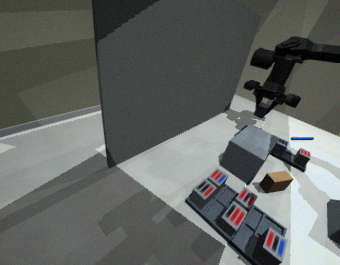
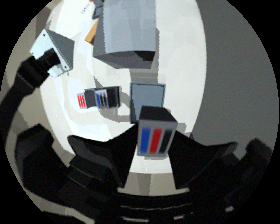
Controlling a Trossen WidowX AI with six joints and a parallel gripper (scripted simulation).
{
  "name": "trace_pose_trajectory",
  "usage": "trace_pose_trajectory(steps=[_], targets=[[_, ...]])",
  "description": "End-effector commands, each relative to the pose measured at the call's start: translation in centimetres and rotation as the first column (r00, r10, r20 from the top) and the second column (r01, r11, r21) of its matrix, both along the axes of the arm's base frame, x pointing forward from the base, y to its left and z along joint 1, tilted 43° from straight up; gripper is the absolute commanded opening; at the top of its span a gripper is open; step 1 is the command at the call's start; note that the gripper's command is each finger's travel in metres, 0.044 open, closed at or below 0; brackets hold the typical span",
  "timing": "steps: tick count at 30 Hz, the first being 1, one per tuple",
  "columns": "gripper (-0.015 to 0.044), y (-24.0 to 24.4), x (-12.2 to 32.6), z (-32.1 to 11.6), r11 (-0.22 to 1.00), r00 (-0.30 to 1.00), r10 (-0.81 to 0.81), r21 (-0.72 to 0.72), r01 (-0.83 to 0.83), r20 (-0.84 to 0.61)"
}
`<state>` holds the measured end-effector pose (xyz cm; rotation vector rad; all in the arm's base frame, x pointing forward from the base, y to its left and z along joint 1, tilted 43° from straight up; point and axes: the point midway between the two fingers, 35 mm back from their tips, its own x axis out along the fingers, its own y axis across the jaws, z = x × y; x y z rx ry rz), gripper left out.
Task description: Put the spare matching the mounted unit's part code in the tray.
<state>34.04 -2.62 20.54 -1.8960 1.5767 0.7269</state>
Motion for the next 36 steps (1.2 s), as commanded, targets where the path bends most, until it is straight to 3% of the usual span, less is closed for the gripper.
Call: trace_pose_trajectory(steps=[1,36], targets=[[0.0,0.0,0.1,-0.3,1.0,1.0,0.006,0.005,-0.006,-0.003],[0.0,-1.9,0.6,-2.3,1.0,1.0,0.001,0.012,-0.001,-0.006]])
